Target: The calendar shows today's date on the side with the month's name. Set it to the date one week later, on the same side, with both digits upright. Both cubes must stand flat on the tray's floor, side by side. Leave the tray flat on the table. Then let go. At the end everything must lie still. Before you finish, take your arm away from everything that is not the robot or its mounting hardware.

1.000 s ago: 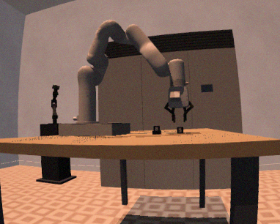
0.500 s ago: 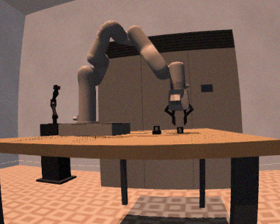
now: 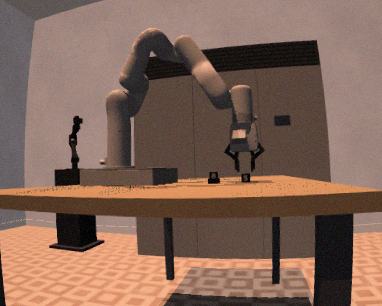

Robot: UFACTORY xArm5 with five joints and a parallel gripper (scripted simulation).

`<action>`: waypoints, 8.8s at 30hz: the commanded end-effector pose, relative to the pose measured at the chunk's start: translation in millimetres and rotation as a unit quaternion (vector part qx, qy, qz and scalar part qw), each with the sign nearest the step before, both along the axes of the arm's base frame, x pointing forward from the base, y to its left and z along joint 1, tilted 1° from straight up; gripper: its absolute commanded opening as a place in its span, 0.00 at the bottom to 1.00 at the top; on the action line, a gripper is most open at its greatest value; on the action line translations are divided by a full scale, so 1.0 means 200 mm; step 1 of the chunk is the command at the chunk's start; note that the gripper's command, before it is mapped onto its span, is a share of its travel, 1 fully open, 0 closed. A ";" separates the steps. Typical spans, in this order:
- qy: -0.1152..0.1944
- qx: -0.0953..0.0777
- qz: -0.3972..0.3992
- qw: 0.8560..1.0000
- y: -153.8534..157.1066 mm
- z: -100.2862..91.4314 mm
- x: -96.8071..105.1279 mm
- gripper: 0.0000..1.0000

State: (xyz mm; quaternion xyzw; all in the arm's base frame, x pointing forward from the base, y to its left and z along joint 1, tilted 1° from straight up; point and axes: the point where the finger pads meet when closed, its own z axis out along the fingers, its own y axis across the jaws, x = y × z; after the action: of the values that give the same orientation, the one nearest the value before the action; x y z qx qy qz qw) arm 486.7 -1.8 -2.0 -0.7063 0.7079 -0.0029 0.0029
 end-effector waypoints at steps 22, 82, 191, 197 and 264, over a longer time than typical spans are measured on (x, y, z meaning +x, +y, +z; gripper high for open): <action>-0.002 0.000 0.000 1.000 0.00 0.01 0.01 0.47; -0.002 0.000 0.000 1.000 0.00 0.01 0.01 0.47; -0.002 0.000 0.000 1.000 0.00 -0.02 0.01 0.47; -0.002 0.000 0.000 1.000 0.00 -0.06 0.01 0.47; -0.002 0.000 0.000 1.000 0.00 -0.12 0.01 0.27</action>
State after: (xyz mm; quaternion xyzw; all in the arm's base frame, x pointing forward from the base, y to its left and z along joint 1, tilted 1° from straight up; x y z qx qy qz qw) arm 486.9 -2.2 -28.2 -0.7063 0.7079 -0.0030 0.0029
